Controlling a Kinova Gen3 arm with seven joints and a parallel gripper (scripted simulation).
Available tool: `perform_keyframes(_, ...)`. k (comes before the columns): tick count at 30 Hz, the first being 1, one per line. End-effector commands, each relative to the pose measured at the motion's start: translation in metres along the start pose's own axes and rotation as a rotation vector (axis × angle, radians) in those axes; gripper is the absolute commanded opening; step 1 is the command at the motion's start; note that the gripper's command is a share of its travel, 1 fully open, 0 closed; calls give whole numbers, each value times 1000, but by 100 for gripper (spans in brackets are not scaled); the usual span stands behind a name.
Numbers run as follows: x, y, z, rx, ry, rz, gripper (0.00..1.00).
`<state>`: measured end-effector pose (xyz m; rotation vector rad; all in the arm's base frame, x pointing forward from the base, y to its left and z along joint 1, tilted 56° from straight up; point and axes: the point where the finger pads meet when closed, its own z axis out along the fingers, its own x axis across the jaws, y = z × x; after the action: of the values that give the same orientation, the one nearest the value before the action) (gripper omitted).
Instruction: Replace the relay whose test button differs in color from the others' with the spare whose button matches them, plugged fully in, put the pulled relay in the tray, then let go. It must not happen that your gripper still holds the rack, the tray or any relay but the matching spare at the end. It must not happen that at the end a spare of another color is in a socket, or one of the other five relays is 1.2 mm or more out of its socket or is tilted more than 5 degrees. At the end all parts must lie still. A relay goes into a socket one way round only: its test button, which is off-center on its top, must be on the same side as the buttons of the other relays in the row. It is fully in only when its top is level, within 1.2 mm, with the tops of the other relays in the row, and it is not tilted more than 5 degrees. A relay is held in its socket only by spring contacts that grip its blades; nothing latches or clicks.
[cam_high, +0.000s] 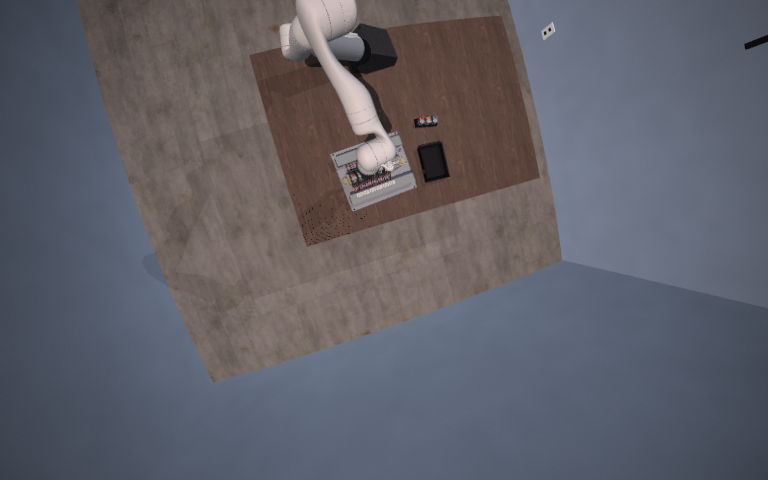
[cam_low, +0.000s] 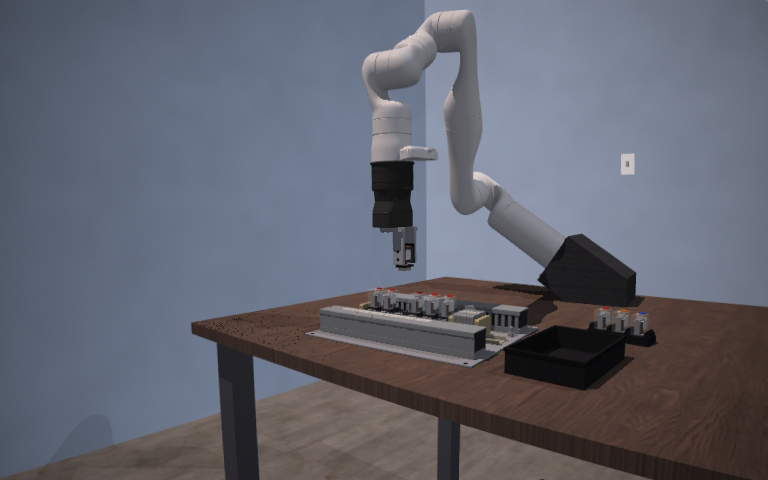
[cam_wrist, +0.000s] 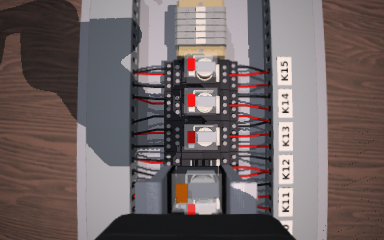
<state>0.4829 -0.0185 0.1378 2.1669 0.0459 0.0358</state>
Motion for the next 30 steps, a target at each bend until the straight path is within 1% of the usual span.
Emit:
perform_keyframes(1, 1, 0, -2, 0, 2, 0, 0)
perform_keyframes(15, 3, 1, -24, -1, 9, 4, 0)
perform_keyframes(17, 3, 1, -24, -1, 9, 4, 0)
perform_keyframes(18, 2, 0, -19, 1, 6, 0, 0)
perform_keyframes(30, 3, 2, -17, -1, 9, 3, 0)
